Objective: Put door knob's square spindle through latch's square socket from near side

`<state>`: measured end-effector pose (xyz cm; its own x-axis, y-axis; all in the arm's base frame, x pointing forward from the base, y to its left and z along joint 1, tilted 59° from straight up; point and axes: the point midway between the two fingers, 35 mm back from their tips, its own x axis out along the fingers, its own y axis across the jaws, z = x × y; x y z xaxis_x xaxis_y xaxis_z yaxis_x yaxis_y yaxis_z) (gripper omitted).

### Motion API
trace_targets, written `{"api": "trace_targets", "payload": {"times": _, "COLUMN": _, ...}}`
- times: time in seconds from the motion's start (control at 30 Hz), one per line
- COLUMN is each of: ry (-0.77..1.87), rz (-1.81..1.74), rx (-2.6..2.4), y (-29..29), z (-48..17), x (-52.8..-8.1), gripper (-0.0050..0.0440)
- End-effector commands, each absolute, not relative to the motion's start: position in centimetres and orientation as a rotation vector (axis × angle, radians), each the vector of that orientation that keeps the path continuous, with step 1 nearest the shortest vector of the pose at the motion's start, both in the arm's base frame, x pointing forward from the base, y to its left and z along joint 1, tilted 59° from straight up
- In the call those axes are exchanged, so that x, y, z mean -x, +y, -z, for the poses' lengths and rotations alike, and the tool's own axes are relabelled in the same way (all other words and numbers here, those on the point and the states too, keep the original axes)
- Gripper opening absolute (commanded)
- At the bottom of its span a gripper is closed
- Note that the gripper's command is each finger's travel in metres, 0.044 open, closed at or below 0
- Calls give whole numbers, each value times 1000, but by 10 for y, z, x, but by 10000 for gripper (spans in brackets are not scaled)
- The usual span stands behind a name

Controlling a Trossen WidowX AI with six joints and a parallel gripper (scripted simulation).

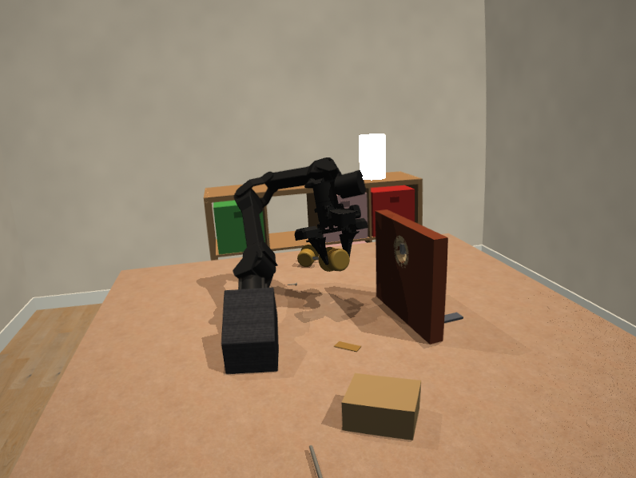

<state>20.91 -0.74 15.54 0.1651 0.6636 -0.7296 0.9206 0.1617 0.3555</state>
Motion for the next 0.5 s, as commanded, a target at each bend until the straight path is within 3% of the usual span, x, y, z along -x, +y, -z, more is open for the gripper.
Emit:
{"api": "trace_targets", "payload": {"times": 0.0, "ry": 1558, "rz": 517, "rx": -1673, "y": -20, "z": -154, "x": -214, "gripper": 0}}
{"api": "trace_targets", "payload": {"times": 0.47, "ry": 1515, "rz": 1019, "rx": -2008, "y": -51, "z": -138, "x": -221, "gripper": 0}}
